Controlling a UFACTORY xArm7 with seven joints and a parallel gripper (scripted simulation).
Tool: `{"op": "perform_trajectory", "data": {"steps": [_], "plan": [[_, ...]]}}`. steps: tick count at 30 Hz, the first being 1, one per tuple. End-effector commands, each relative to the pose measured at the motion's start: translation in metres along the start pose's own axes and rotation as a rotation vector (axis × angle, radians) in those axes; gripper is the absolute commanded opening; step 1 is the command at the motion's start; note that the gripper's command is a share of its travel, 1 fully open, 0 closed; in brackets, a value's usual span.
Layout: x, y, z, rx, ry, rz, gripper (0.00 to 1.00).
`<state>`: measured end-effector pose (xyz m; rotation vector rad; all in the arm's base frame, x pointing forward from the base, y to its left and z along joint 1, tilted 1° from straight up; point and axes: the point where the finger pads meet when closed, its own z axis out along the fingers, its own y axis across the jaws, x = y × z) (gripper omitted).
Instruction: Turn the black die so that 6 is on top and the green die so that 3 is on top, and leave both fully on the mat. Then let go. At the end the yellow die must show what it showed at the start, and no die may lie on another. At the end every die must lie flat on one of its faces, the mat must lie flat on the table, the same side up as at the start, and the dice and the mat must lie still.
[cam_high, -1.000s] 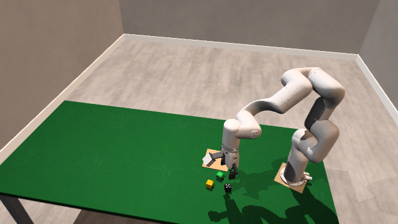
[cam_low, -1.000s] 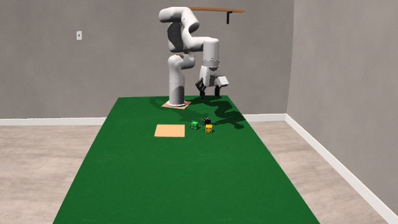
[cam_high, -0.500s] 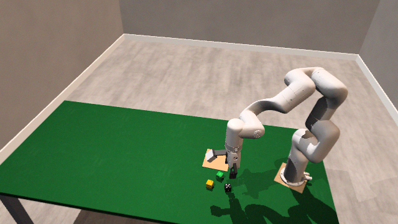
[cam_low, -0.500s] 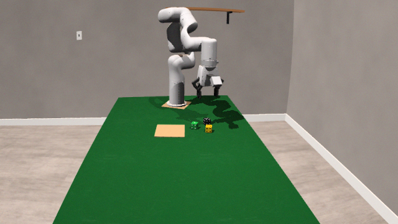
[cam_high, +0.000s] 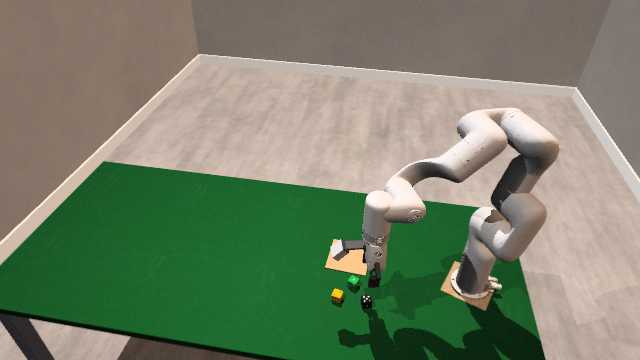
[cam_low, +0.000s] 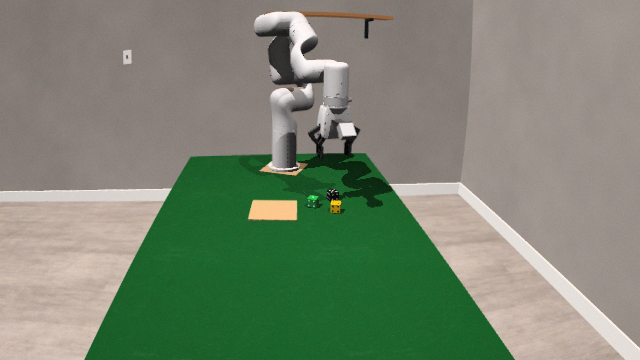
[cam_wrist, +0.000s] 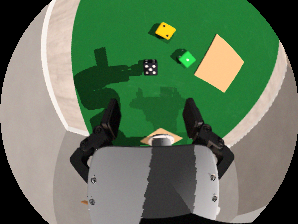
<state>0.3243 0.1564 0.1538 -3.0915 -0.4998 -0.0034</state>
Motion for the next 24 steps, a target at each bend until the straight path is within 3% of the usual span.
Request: {"op": "perform_trajectory", "data": {"steps": [1, 24], "plan": [[0.001, 0.0, 0.002, 0.0, 0.004, 0.118, 1.0], [0.002, 0.001, 0.021, 0.0, 0.005, 0.763, 1.0]]}}
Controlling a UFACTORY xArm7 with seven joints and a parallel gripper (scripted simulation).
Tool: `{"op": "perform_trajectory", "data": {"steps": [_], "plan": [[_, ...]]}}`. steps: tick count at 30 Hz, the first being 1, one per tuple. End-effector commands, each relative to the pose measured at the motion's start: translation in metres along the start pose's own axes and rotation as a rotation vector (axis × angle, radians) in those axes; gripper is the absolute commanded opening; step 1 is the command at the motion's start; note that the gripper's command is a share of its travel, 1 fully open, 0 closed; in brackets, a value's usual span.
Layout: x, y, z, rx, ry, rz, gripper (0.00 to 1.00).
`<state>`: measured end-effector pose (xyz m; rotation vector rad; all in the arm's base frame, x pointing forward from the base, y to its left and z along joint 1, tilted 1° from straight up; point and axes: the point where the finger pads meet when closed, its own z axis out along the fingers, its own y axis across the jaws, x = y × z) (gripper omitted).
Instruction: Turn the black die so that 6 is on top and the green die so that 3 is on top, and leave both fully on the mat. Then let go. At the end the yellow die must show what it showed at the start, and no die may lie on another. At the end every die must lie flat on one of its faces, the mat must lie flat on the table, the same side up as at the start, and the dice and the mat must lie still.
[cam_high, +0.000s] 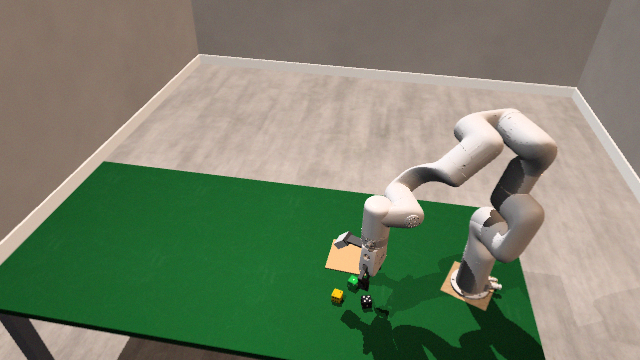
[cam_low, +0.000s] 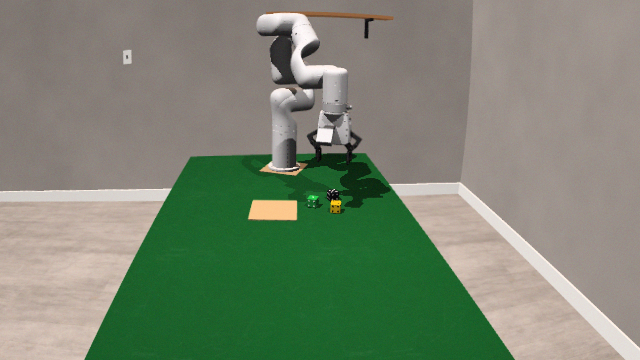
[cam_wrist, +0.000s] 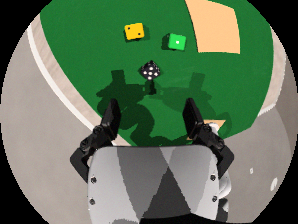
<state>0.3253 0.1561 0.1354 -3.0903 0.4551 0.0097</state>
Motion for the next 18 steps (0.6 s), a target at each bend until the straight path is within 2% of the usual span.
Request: {"op": "perform_trajectory", "data": {"steps": [1, 12, 15, 18], "plan": [[0.001, -0.001, 0.003, -0.005, 0.012, 0.151, 1.0], [0.001, 0.0, 0.013, -0.003, 0.012, 0.484, 1.0], [0.001, 0.0, 0.013, -0.003, 0.012, 0.485, 1.0], [0.001, 0.0, 0.017, -0.002, 0.012, 0.627, 1.0]]}}
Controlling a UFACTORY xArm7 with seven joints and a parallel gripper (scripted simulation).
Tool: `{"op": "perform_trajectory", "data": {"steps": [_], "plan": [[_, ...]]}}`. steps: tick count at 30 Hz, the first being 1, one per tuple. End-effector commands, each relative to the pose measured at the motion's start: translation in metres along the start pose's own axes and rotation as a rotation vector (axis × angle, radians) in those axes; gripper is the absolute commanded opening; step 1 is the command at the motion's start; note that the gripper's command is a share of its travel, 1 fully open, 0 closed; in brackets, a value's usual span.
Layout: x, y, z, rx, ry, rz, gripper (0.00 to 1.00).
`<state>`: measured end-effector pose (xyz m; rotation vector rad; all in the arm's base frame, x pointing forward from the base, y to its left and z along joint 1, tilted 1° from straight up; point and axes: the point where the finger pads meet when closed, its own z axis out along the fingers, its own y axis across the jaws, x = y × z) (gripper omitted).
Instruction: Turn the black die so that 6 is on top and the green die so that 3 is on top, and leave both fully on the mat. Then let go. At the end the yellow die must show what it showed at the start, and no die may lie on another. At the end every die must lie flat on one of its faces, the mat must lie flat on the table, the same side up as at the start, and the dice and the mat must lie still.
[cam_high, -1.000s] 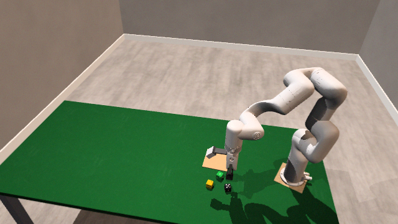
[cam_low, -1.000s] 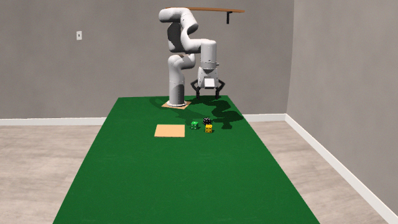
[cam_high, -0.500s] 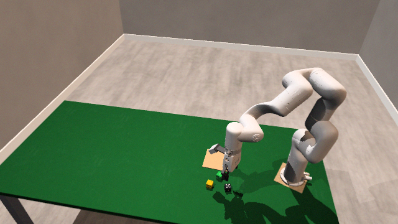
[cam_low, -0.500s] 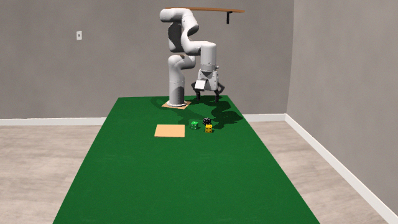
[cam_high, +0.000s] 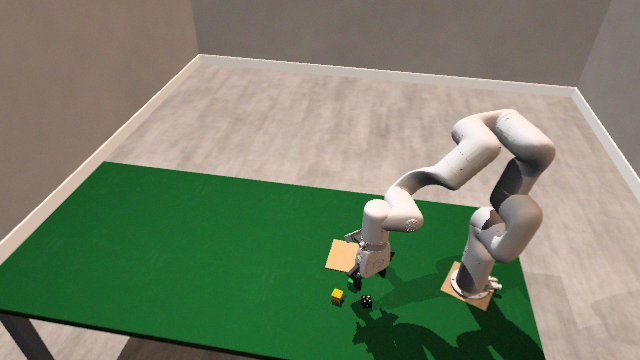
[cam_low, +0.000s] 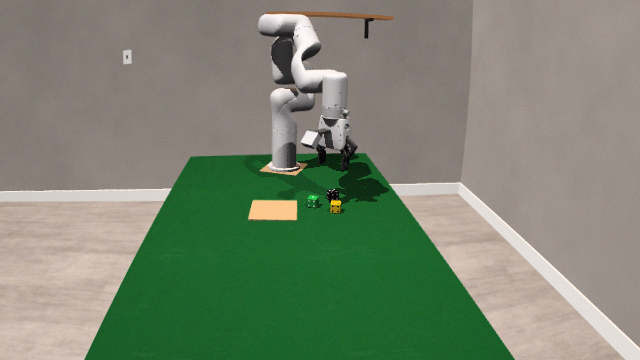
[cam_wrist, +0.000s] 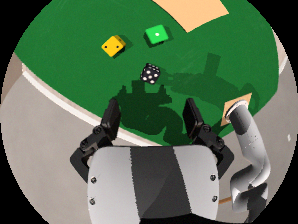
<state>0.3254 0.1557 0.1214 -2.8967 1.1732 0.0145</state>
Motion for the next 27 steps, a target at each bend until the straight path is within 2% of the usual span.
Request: {"op": "perform_trajectory", "data": {"steps": [1, 10, 17, 18, 27], "plan": [[0.0007, -0.0009, 0.0033, 0.0, 0.011, 0.152, 1.0], [0.0009, -0.0002, 0.0113, 0.002, 0.009, 0.42, 1.0], [0.0009, -0.0001, 0.0125, 0.002, 0.009, 0.459, 1.0], [0.0009, -0.0001, 0.0125, 0.002, 0.009, 0.459, 0.47], [0.0009, -0.0001, 0.0125, 0.002, 0.009, 0.459, 0.47]]}}
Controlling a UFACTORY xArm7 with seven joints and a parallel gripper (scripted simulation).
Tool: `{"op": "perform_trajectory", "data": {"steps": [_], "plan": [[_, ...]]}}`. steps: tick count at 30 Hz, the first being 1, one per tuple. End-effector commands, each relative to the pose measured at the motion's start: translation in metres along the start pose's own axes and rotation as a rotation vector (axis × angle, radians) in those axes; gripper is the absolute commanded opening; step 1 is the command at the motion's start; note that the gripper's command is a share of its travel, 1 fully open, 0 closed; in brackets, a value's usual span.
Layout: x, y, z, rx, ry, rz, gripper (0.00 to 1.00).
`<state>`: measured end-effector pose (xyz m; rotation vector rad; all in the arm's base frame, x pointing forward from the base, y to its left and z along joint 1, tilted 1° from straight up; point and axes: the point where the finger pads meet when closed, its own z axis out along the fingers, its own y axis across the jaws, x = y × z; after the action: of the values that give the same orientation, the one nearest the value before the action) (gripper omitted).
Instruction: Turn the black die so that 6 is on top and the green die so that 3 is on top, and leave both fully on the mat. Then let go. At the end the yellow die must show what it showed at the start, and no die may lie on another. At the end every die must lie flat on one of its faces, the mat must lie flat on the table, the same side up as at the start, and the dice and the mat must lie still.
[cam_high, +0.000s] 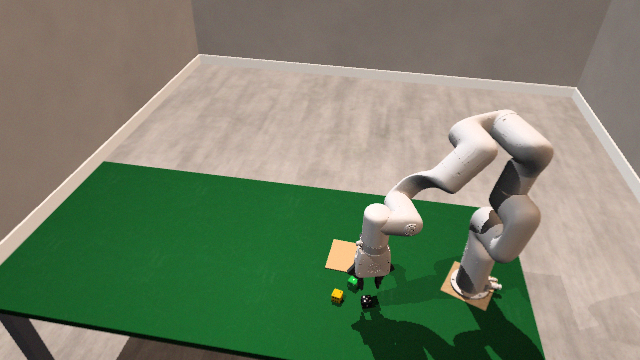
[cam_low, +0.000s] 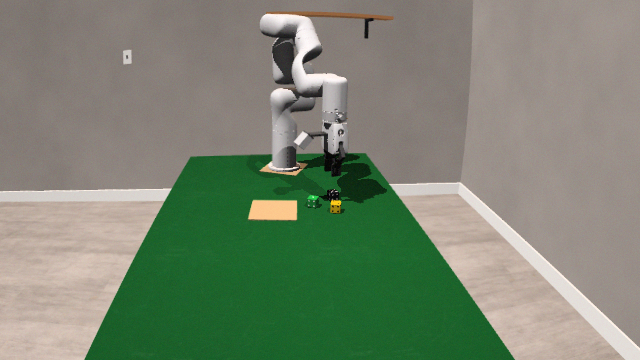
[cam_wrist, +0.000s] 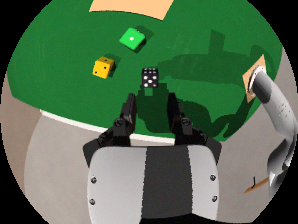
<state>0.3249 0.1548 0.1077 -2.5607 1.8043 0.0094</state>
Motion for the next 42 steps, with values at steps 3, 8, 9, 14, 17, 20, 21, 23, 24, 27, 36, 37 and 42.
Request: {"op": "perform_trajectory", "data": {"steps": [3, 8, 9, 14, 17, 20, 21, 23, 24, 27, 36, 37, 42], "plan": [[-0.0001, -0.0014, -0.0012, 0.004, 0.0, 0.001, 0.47], [-0.0001, -0.0014, -0.0012, 0.004, 0.0, 0.001, 0.47], [-0.0001, -0.0014, -0.0012, 0.004, 0.0, 0.001, 0.47], [-0.0001, -0.0014, -0.0012, 0.004, 0.0, 0.001, 0.47], [-0.0001, -0.0014, -0.0012, 0.004, 0.0, 0.001, 0.47], [-0.0001, -0.0014, -0.0012, 0.004, 0.0, 0.001, 0.47], [-0.0001, -0.0014, -0.0012, 0.004, 0.0, 0.001, 0.47], [-0.0001, -0.0014, -0.0012, 0.004, 0.0, 0.001, 0.47], [-0.0001, -0.0014, -0.0012, 0.004, 0.0, 0.001, 0.47], [-0.0001, -0.0014, -0.0012, 0.004, 0.0, 0.001, 0.47], [-0.0002, -0.0014, 0.0012, 0.004, 0.0, 0.002, 0.47], [-0.0002, -0.0014, 0.0012, 0.004, 0.0, 0.002, 0.47], [-0.0002, -0.0014, 0.0052, 0.004, 0.001, 0.002, 0.47]]}}
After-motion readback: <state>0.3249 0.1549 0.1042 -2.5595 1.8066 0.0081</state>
